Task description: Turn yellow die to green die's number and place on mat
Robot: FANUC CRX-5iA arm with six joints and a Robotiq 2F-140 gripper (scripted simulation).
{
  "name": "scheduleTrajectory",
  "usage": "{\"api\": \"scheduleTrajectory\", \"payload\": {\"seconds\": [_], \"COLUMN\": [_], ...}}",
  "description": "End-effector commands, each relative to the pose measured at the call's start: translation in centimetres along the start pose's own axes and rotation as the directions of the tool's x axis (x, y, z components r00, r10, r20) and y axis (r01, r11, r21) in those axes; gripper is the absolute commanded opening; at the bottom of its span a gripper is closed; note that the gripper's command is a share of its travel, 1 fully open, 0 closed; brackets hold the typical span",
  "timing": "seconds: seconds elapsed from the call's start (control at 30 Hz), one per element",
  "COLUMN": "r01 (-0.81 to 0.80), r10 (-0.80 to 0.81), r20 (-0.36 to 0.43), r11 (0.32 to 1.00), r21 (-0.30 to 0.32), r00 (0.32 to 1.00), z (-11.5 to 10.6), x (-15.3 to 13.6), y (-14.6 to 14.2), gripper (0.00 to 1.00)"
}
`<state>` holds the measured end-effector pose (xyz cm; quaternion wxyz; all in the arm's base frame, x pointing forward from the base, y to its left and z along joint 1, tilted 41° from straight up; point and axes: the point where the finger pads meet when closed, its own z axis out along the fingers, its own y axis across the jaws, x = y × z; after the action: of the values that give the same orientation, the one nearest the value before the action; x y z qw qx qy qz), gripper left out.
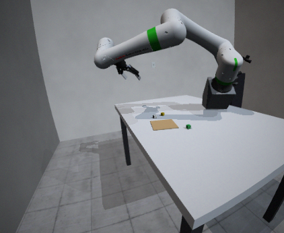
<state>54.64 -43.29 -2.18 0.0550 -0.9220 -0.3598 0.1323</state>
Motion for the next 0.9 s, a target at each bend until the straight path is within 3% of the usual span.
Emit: {"api": "scheduleTrajectory", "payload": {"seconds": [0.0,0.63,0.87], "r01": [0.000,-0.007,-0.106], "r10": [0.000,0.007,0.128], "r20": [0.000,-0.016,-0.240], "r11": [1.000,1.000,0.989], "r21": [0.000,0.005,0.103], "r00": [1.000,1.000,0.962], "z": [0.0,0.0,0.0], "x": [0.0,0.2,3.4], "y": [0.0,-0.5,-8.8], "gripper": [1.00,1.00,1.00]}}
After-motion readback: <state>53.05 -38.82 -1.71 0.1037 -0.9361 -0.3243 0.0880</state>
